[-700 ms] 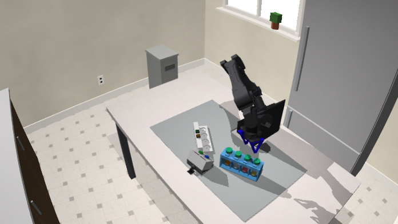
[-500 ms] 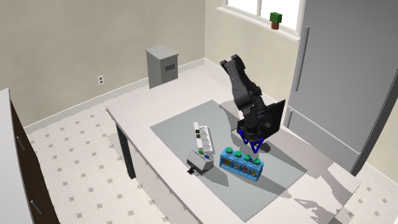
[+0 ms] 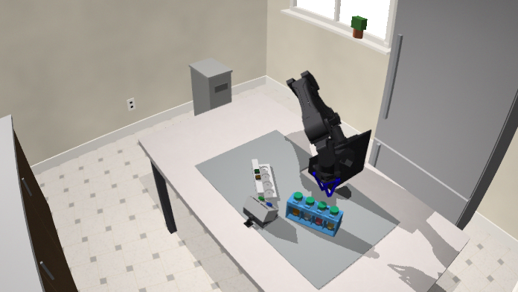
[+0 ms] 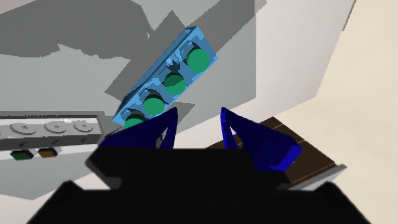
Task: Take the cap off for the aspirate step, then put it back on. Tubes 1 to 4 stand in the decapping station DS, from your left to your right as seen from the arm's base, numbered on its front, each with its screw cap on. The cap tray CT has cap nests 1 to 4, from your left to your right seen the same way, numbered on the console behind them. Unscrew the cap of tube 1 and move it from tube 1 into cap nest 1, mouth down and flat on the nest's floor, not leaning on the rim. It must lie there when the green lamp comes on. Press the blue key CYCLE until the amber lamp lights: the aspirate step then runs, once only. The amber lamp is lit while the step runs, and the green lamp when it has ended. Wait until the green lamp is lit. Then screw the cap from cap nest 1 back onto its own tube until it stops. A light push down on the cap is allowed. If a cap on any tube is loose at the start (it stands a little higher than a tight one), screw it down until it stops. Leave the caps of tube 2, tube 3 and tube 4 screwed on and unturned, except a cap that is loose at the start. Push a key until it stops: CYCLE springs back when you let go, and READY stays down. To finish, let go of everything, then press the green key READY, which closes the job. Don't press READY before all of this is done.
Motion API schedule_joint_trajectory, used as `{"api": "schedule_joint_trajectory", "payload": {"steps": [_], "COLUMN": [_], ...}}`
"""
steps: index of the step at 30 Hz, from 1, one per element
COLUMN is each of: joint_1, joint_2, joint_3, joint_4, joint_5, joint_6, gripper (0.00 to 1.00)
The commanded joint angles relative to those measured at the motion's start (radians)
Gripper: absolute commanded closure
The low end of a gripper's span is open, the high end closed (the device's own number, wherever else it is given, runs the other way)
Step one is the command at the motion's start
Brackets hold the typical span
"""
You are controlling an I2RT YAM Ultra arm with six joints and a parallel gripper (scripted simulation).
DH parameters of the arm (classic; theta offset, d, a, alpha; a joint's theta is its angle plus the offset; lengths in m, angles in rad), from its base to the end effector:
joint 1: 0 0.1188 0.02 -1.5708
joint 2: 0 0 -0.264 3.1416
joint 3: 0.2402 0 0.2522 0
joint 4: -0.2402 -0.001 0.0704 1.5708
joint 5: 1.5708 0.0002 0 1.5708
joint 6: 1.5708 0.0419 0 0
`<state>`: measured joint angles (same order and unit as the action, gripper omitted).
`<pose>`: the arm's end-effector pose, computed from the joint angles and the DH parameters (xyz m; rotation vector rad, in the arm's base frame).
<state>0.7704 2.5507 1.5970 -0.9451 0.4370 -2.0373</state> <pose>0.2950 0.2630 -0.0017 2.5951 -0.3399 0.2119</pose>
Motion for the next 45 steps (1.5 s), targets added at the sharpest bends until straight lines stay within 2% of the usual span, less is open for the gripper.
{"api": "schedule_joint_trajectory", "payload": {"steps": [1, 30, 31, 35, 43, 45], "joint_1": [0.005, 0.005, -0.007, -0.024, -0.070, -0.068], "joint_2": [-0.006, -0.006, -0.032, -0.052, -0.107, -0.099], "joint_3": [0.004, 0.004, -0.028, -0.031, -0.082, -0.071], "joint_4": [0.002, 0.002, 0.012, -0.001, -0.015, -0.028], "joint_5": [-0.001, -0.001, 0.005, 0.024, 0.063, 0.068], "joint_6": [0.000, 0.000, 0.004, 0.121, 0.350, 0.423], "gripper": [0.51, 0.51, 0.51, 0.51, 0.51, 0.51]}}
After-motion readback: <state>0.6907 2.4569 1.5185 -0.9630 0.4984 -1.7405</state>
